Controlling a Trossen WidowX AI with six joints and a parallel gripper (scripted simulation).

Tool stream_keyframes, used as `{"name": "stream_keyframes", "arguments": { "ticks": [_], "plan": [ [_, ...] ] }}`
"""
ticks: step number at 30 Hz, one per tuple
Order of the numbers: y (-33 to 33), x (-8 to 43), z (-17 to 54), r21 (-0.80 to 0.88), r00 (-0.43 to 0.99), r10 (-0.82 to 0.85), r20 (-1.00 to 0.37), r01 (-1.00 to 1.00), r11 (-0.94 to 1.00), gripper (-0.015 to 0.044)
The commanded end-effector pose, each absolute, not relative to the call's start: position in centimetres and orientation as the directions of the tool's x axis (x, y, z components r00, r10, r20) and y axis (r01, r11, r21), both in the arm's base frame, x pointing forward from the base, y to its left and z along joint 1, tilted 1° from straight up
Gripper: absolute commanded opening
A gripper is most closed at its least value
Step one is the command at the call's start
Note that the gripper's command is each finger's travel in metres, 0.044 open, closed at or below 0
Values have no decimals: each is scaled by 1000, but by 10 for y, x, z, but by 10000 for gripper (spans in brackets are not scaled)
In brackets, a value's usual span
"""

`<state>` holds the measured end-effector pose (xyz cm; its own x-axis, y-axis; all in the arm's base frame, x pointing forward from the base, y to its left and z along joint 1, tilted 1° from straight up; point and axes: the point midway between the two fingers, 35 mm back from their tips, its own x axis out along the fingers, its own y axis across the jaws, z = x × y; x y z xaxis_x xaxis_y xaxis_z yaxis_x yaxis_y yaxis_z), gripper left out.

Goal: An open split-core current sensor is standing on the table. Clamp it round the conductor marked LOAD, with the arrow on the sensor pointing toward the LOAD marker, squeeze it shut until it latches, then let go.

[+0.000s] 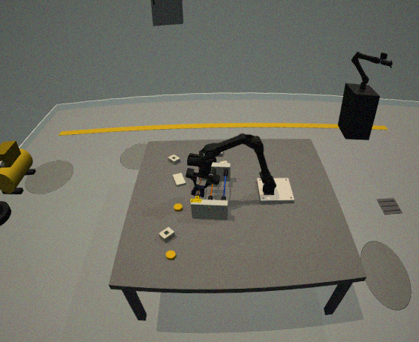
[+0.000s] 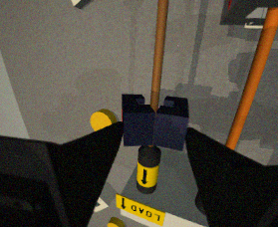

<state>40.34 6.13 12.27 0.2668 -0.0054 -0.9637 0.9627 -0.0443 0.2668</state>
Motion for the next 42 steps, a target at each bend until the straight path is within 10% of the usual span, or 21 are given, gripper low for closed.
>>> {"name": "stream_keyframes", "arguments": {
  "ticks": [1,31,42],
  "plan": [
    [61,403,123,268,268,-6,-963,962,-45,0],
    [60,419,121,41,41,2,-999,998,-45,0],
    [60,417,121,69,69,-5,-998,996,-49,289]
  ]
}}
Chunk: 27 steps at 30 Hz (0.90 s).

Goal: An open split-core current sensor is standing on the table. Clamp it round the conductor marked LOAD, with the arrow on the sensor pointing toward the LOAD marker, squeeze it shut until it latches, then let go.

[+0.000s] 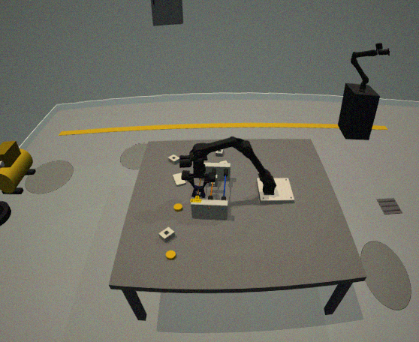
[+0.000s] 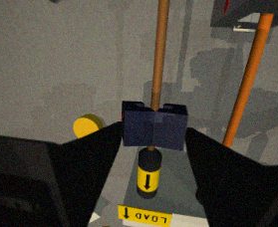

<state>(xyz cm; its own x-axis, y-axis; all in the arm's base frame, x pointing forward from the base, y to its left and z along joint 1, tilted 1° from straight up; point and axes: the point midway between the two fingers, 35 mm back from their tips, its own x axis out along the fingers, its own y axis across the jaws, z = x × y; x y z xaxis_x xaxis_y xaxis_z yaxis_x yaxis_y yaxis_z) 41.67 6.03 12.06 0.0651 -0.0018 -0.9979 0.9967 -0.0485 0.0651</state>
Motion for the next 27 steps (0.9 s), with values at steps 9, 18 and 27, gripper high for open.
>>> {"name": "stream_keyframes", "arguments": {
  "ticks": [9,18,27],
  "plan": [
    [60,417,121,69,69,-5,-998,996,-49,440],
    [62,419,90,77,77,0,-997,996,-46,440],
    [62,419,82,77,77,0,-997,996,-46,440]
  ]
}}
